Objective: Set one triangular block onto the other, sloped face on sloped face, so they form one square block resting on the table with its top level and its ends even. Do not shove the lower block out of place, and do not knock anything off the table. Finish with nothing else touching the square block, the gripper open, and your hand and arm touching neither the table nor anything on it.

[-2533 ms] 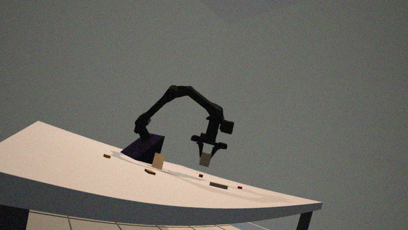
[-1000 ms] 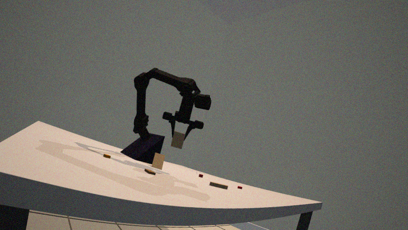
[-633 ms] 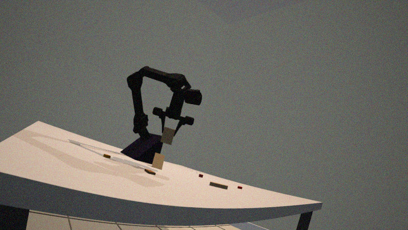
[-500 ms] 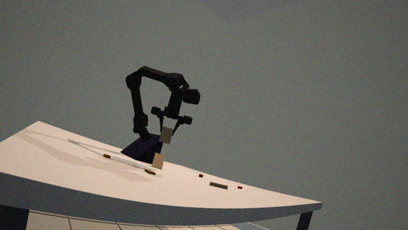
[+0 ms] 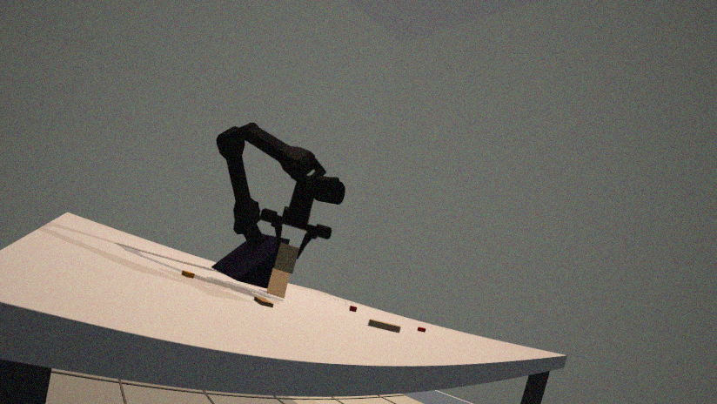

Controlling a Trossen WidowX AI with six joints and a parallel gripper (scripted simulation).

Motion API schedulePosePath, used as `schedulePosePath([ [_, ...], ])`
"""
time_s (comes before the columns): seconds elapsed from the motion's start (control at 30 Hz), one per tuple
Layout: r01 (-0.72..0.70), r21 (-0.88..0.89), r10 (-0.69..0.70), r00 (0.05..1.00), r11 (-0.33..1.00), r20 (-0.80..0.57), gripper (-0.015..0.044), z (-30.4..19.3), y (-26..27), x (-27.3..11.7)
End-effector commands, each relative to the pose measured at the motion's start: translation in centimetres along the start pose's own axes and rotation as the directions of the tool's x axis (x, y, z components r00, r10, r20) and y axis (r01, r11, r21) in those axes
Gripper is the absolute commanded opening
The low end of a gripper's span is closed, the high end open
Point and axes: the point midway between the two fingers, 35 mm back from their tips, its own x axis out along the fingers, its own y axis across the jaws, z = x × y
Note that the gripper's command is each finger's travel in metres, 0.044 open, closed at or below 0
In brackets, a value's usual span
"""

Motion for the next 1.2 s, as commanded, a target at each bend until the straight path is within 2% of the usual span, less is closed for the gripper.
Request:
schedulePosePath([
  [0.0,0.001,-0.003,-0.001,1.0,1.0,-0.008,0.0,0.5,0.1,1.1],
  [0.43,-0.001,-0.003,0.001,1.0,1.0,-0.009,0.0,1.8,0.3,4.7],
  [1.17,-0.001,-0.005,0.001,1.0,1.0,-0.013,0.0,1.6,0.4,4.7],
])
